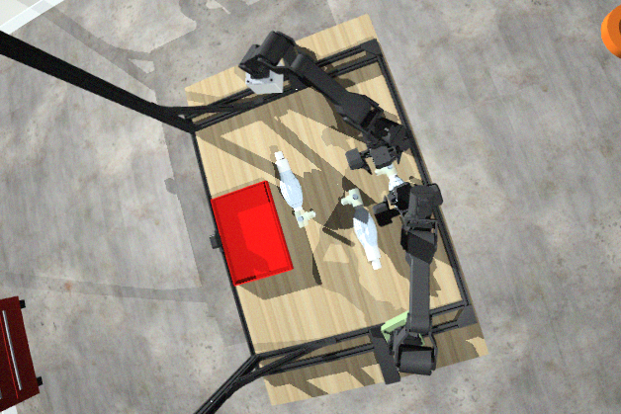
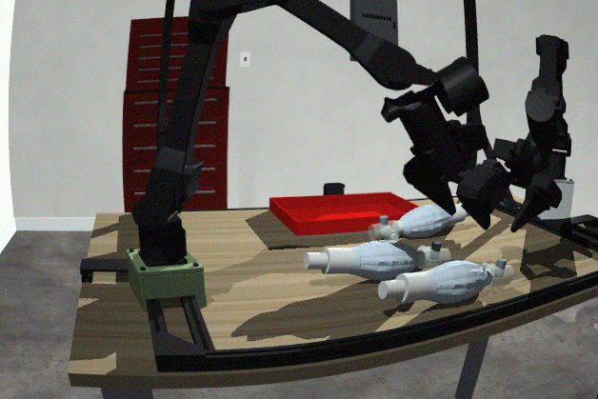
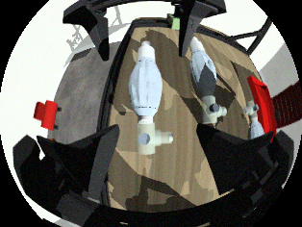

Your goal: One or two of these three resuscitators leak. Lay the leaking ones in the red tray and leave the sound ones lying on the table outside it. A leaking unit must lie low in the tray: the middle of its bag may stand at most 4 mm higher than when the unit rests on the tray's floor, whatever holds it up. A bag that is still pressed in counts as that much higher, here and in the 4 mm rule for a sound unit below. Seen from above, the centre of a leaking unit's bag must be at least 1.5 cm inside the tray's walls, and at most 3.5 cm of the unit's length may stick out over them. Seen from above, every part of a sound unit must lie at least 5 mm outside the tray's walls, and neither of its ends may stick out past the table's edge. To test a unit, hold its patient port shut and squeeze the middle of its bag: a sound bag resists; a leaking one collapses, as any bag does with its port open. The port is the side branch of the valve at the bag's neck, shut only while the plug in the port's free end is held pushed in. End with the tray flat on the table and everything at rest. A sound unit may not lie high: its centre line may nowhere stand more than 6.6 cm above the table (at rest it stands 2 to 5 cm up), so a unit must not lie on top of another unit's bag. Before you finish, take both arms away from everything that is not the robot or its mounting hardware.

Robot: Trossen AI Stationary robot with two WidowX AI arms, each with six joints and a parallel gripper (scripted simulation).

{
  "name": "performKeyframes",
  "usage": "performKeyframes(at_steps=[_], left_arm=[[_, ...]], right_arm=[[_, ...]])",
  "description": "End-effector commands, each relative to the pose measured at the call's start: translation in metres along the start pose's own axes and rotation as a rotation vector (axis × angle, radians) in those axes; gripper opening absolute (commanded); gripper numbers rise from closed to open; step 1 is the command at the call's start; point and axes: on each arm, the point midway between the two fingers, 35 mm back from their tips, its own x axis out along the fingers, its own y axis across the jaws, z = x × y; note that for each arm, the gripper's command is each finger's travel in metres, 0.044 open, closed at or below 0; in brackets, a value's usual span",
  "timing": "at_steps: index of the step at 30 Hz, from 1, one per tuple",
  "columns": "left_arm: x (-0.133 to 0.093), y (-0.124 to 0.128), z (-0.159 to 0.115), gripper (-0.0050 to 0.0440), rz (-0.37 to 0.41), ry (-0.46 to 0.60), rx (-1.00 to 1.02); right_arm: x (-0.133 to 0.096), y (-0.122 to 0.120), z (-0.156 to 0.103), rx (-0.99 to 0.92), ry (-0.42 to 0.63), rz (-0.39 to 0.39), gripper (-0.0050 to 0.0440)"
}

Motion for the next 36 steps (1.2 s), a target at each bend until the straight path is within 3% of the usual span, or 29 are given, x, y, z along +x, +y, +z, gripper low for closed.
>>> performKeyframes(at_steps=[1, 14, 15, 36], left_arm=[[0.006, 0.005, 0.003, 0.0409, 0.006, -0.004, -0.004], [0.006, 0.005, 0.003, 0.0409, 0.006, -0.004, -0.004], [0.046, 0.004, -0.026, 0.0409, 0.004, -0.004, -0.002], [0.047, 0.004, -0.027, 0.0409, 0.006, -0.009, 0.001]], right_arm=[[0.006, -0.004, 0.000, -0.003, 0.000, 0.006, 0.0440], [0.006, -0.004, 0.000, -0.003, 0.000, 0.006, 0.0440], [0.055, -0.004, -0.034, -0.003, -0.005, -0.001, 0.0440], [0.055, -0.004, -0.035, -0.006, -0.017, -0.003, 0.0440]])
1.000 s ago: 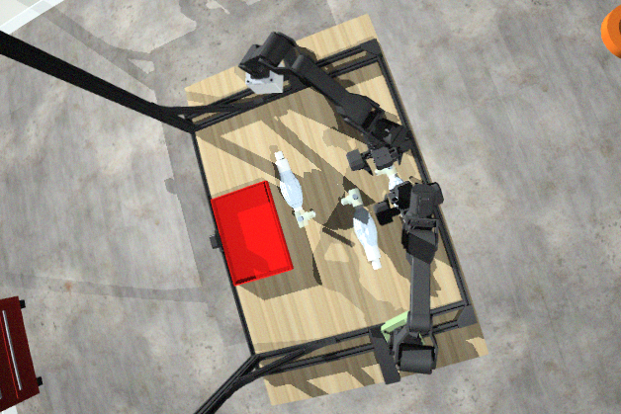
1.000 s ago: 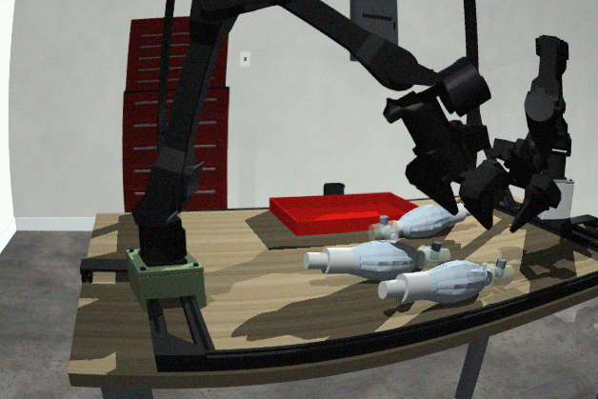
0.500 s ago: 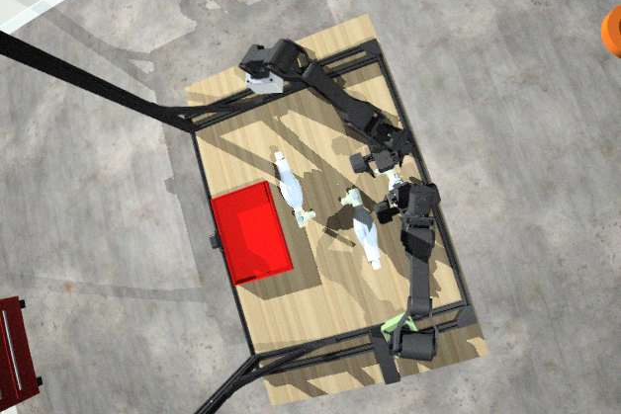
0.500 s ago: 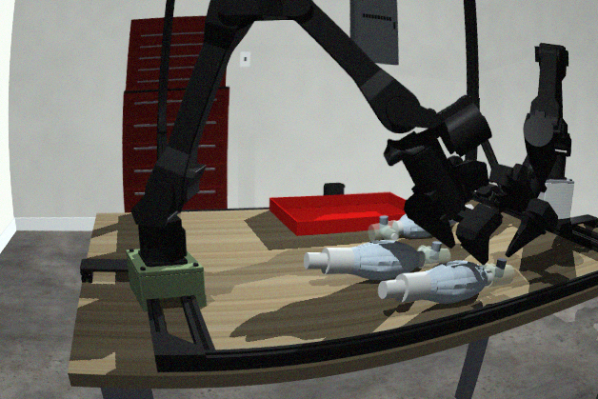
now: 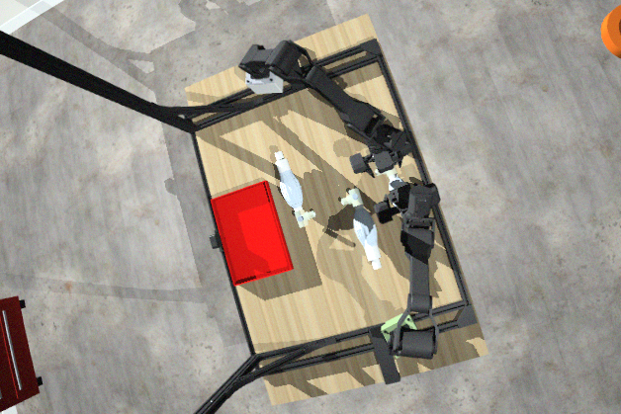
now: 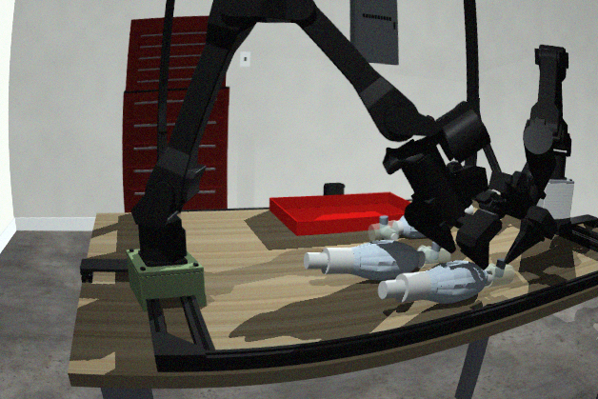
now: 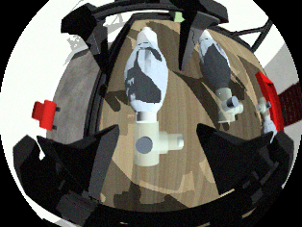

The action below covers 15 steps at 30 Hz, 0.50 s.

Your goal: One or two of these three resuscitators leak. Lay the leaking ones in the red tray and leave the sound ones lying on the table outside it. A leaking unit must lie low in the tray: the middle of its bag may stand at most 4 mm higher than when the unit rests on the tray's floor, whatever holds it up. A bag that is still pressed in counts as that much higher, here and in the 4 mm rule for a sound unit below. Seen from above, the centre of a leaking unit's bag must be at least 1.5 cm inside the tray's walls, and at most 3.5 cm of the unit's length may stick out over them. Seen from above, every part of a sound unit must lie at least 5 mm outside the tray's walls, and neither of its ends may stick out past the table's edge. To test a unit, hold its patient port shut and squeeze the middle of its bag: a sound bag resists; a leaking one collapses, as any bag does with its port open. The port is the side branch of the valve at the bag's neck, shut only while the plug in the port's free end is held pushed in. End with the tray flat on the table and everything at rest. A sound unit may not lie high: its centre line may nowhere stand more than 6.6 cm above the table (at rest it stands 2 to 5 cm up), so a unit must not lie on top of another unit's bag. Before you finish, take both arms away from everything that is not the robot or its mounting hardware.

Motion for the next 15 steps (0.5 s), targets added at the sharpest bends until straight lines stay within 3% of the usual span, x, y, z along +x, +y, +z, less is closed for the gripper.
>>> performKeyframes(at_steps=[1, 12, 13, 15], left_arm=[[0.002, 0.000, -0.002, 0.0409, 0.000, 0.000, -0.002], [0.002, 0.000, -0.002, 0.0409, 0.000, 0.000, -0.002], [0.042, 0.000, -0.032, 0.0409, -0.001, 0.006, -0.006], [0.042, 0.000, -0.032, 0.0409, -0.001, 0.006, -0.006]], right_arm=[[0.002, 0.001, -0.004, -0.001, 0.006, 0.003, 0.0440], [0.002, 0.001, -0.004, -0.001, 0.006, 0.003, 0.0440], [0.034, 0.001, -0.028, -0.001, 0.004, 0.002, 0.0440], [0.034, 0.001, -0.028, -0.001, 0.004, 0.002, 0.0440]])
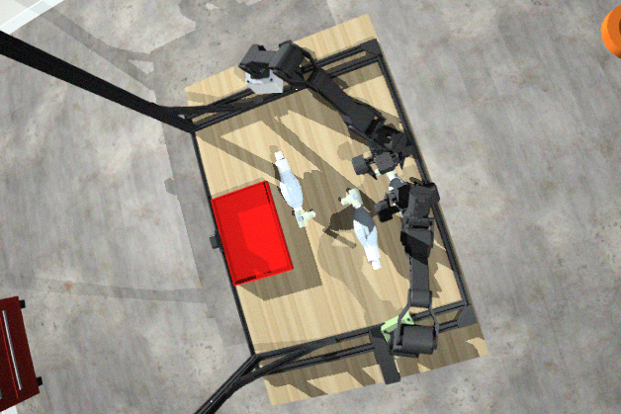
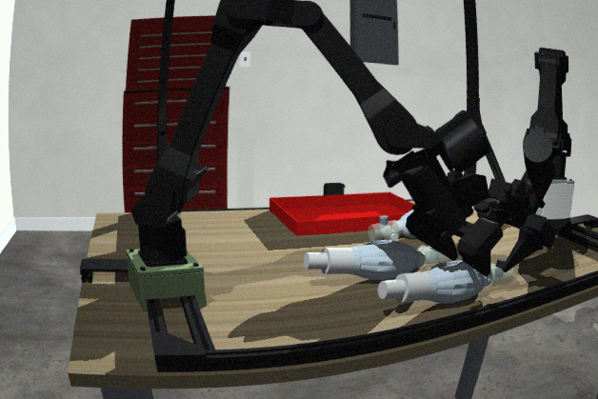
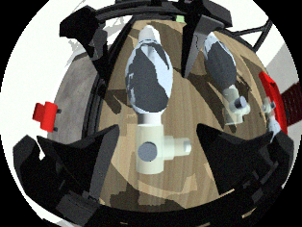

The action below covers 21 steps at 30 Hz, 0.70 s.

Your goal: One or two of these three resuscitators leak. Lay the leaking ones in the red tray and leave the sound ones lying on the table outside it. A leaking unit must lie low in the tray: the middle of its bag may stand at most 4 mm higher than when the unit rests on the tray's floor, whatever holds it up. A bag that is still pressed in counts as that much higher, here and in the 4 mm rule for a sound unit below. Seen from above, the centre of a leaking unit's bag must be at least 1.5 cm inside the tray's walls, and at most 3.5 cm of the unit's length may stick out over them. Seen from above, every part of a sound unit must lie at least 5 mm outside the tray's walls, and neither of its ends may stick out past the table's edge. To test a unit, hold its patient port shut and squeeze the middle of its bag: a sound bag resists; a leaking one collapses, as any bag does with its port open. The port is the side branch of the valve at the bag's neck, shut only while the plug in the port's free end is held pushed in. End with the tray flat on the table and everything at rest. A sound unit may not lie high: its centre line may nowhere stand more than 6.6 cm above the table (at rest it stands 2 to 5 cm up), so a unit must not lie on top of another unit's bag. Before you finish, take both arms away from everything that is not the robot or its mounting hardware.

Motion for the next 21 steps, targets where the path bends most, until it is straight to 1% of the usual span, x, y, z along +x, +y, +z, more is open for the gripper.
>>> performKeyframes(at_steps=[1, 21], left_arm=[[0.0276, -0.0052, -0.0287, 0.0409, -0.015, 0.030, -0.016], [0.0268, -0.0052, -0.0286, 0.0409, -0.015, 0.028, -0.012]], right_arm=[[0.0208, 0.0042, -0.0246, 0.006, 0.031, 0.013, 0.0440], [0.0212, 0.0041, -0.0246, 0.004, 0.023, 0.009, 0.0440]])
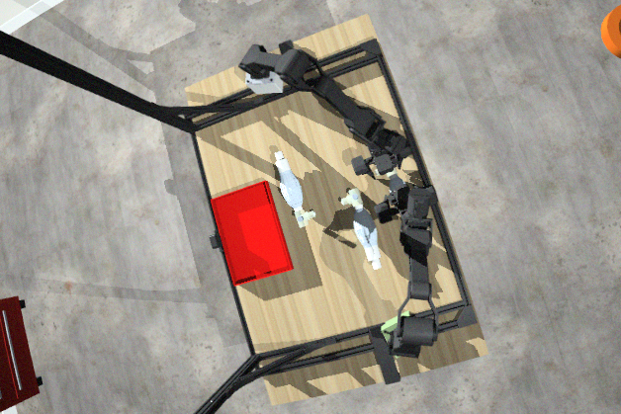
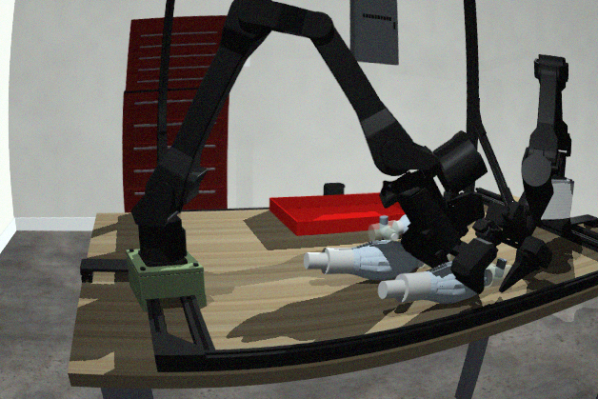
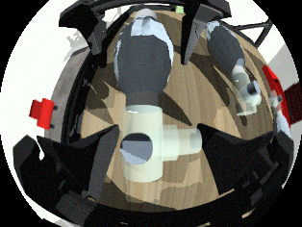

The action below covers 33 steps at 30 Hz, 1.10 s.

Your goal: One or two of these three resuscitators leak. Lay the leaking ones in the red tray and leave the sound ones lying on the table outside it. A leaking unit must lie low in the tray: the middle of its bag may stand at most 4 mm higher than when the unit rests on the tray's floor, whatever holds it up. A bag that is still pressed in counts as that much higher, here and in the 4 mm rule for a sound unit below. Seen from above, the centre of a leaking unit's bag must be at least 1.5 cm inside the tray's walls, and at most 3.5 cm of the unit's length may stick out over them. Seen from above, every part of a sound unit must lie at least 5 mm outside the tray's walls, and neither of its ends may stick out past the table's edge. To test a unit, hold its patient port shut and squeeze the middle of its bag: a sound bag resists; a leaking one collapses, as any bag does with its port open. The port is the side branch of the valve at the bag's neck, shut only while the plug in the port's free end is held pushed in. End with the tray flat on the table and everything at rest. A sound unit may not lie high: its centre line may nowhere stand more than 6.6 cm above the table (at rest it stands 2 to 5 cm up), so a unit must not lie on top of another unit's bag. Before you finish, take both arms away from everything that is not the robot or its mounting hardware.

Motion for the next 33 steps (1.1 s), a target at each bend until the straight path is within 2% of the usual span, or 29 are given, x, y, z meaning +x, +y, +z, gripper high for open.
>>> performKeyframes(at_steps=[1, 10, 11, 33], left_arm=[[0.0010, -0.0007, -0.0012, 0.0409, 0.000, 0.001, 0.000], [0.0010, -0.0007, -0.0012, 0.0409, 0.000, 0.001, 0.000], [0.0003, -0.0005, -0.0002, 0.0000, 0.001, 0.001, -0.001], [0.0003, -0.0002, 0.0002, 0.0000, 0.002, 0.000, 0.001]], right_arm=[[0.0018, 0.0007, -0.0033, 0.000, 0.006, 0.002, 0.0440], [0.0018, 0.0007, -0.0033, 0.000, 0.006, 0.002, 0.0440], [0.0007, 0.0002, -0.0017, -0.001, 0.002, 0.000, 0.0440], [0.0006, 0.0003, -0.0014, -0.002, 0.001, 0.000, 0.0440]])
